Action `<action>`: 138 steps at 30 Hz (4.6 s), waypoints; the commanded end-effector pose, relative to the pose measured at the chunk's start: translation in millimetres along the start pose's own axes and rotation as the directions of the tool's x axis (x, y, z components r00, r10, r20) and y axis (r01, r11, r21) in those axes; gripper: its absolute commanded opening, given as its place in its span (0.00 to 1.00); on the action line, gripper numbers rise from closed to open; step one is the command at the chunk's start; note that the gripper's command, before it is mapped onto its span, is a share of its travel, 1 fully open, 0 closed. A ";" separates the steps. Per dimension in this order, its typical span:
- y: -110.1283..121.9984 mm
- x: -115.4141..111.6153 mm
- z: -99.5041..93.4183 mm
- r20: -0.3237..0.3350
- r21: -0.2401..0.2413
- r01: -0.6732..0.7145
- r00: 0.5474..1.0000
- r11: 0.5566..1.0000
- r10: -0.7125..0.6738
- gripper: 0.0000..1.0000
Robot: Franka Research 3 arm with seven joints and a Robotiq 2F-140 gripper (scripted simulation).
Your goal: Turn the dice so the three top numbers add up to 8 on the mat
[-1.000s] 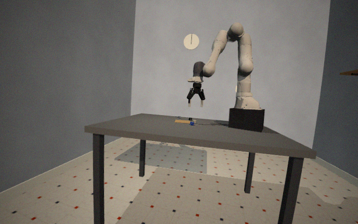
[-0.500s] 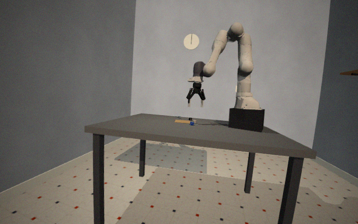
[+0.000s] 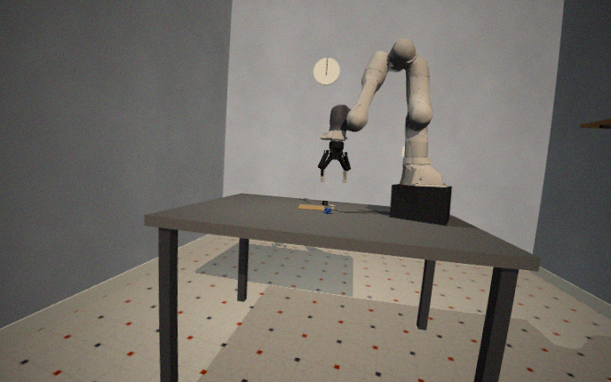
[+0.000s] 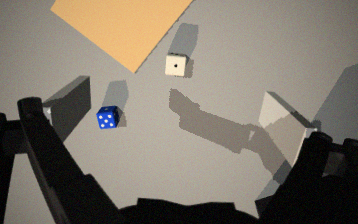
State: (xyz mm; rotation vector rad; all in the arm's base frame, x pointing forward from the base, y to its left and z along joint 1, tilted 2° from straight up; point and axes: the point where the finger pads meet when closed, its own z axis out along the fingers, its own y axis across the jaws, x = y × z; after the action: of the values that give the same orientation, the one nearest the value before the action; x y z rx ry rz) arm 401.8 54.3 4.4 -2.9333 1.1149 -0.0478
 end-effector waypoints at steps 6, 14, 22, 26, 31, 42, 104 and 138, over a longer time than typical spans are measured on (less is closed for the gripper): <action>-0.1 0.4 -0.4 -0.003 0.001 -0.005 1.000 1.000 0.005 1.00; -0.9 -0.1 4.3 0.000 0.004 -0.220 0.975 0.975 0.220 1.00; -1.3 -0.3 7.4 0.002 0.004 -0.355 0.935 0.935 0.355 1.00; -1.5 -0.4 9.0 0.003 0.004 -0.422 0.906 0.906 0.422 1.00; -1.6 -0.4 11.0 0.004 0.004 -0.499 0.867 0.867 0.499 1.00; -1.7 -0.5 15.0 0.005 0.003 -0.647 0.763 0.763 0.647 1.00; 0.3 1.6 34.7 0.002 0.003 -1.000 -0.005 -0.005 1.000 0.25; 0.3 1.6 35.1 0.002 0.003 -1.000 -0.005 -0.005 1.000 0.25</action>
State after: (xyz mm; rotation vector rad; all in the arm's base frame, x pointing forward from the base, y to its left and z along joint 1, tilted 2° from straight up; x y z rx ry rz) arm 403.7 52.8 -30.1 -1.2752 2.8395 -0.0336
